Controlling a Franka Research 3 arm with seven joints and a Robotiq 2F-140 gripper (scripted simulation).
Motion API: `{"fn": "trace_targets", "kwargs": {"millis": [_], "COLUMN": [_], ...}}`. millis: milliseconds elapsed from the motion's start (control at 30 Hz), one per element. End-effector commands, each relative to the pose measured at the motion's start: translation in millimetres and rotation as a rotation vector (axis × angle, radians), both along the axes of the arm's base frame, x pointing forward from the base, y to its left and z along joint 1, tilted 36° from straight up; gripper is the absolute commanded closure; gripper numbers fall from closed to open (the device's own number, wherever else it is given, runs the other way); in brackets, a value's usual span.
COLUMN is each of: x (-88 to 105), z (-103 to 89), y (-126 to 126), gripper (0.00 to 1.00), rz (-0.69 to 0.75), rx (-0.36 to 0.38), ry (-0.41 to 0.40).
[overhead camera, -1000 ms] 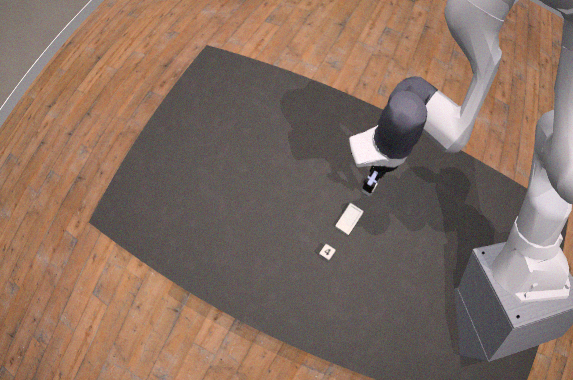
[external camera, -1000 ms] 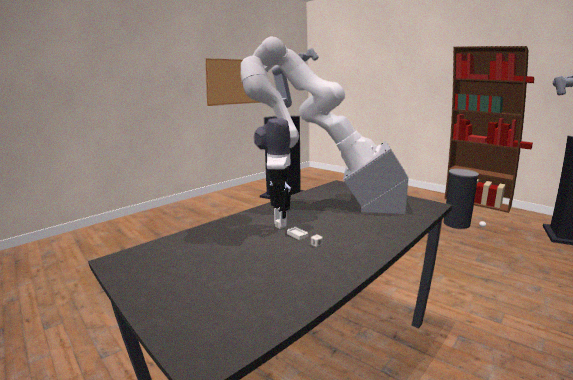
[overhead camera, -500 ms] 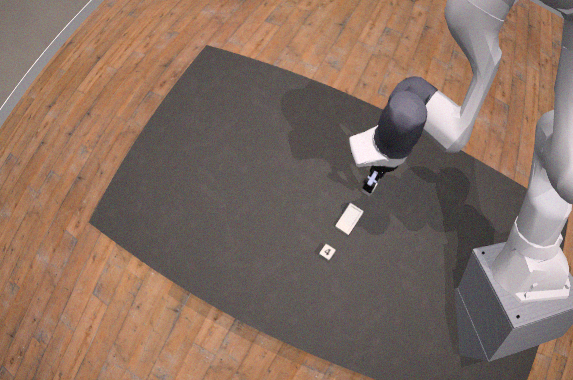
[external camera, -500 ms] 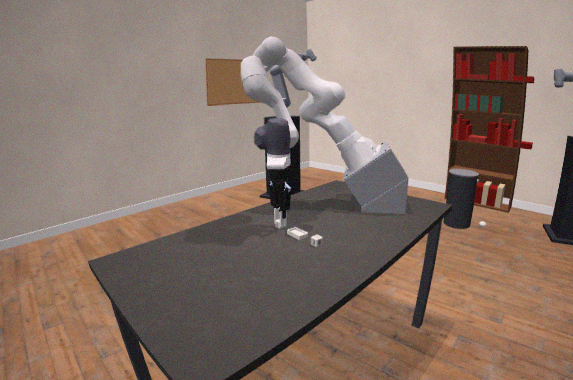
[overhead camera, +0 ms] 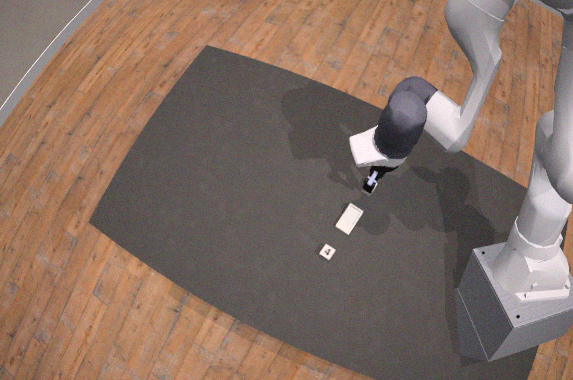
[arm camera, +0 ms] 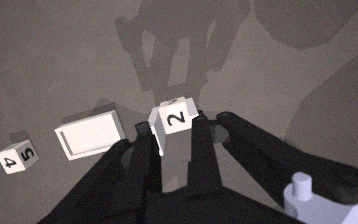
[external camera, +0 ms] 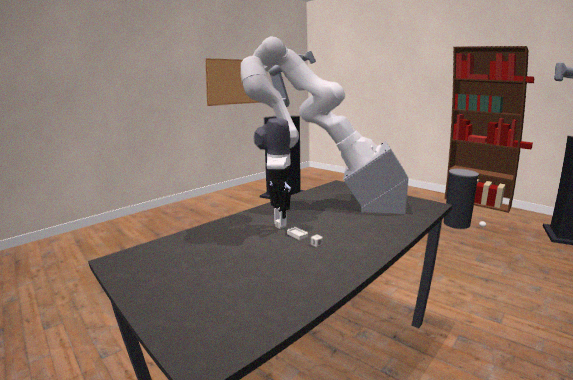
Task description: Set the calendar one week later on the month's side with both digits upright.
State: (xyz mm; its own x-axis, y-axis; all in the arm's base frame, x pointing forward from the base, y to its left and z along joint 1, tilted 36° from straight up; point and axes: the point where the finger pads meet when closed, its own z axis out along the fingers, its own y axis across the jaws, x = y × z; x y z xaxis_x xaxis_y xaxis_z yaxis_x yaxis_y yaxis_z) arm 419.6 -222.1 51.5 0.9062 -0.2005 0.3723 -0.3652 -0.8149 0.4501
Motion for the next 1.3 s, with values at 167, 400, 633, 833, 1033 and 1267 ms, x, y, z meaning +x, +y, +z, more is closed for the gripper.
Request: {"fn": "trace_targets", "kwargs": {"millis": [167,400,633,833,1033,1267], "x": [0.0,0.0,0.0,0.0,0.0,0.0], "z": [-0.6,-0.6,-0.6,-0.6,-0.6,-0.6], "y": [-0.7,-0.7,-0.7,-0.7,-0.7,-0.7], "gripper": [0.84,0.84,0.84,0.84,0.84,0.79], "rz": [-0.002,-0.002,-0.002,-0.002,-0.002,-0.002], "rx": [0.001,0.001,0.001,0.001,0.001,0.001], "ry": [-0.002,-0.002,-0.002,-0.002,-0.002,-0.002]}}
